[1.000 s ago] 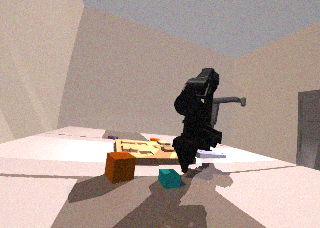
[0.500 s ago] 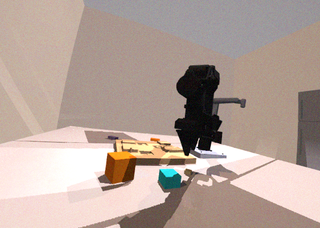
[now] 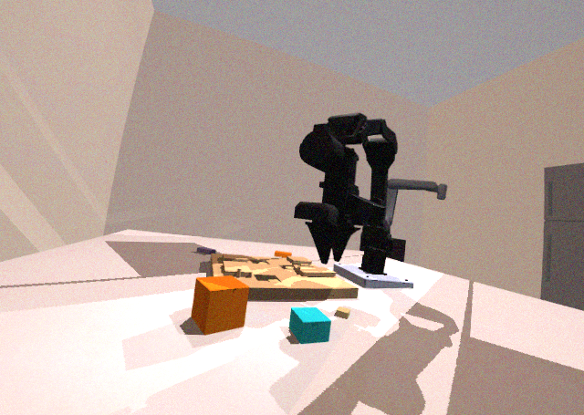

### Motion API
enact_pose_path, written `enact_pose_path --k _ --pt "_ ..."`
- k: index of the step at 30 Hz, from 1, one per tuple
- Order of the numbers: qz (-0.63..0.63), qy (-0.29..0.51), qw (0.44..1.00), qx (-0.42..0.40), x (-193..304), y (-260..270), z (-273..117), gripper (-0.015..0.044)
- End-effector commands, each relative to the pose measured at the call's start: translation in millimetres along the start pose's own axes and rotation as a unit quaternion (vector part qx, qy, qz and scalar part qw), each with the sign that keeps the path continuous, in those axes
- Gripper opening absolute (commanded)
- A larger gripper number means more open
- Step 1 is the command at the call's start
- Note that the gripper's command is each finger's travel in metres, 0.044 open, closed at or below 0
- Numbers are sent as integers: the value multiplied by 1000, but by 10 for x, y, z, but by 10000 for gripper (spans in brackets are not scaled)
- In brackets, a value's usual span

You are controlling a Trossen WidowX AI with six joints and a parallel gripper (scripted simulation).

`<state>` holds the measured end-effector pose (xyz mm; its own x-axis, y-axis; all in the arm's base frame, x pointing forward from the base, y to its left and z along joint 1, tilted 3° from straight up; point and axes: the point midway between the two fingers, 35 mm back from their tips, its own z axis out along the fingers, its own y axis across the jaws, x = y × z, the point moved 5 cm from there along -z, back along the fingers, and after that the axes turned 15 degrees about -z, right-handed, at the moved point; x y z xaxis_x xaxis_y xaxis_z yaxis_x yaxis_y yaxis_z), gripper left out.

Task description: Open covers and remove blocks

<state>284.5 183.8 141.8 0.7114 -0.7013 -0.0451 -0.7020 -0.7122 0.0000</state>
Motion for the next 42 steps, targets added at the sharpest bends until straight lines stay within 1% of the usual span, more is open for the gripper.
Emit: enact_pose_path --k 1,6,13,20,27,34,36,42 --pt "63 3 998 3 206 127 -35 125" --pt "140 5 990 3 445 297 -41 0" --pt "250 6 968 3 747 569 -45 0" --pt "358 8 934 2 1008 876 -43 0" --pt "462 9 887 2 1229 1213 -35 0" --pt "560 10 828 1 1393 1568 -19 0" --pt "577 10 816 1 1416 1632 -16 0" --pt "579 10 815 1 1421 1639 7 0"
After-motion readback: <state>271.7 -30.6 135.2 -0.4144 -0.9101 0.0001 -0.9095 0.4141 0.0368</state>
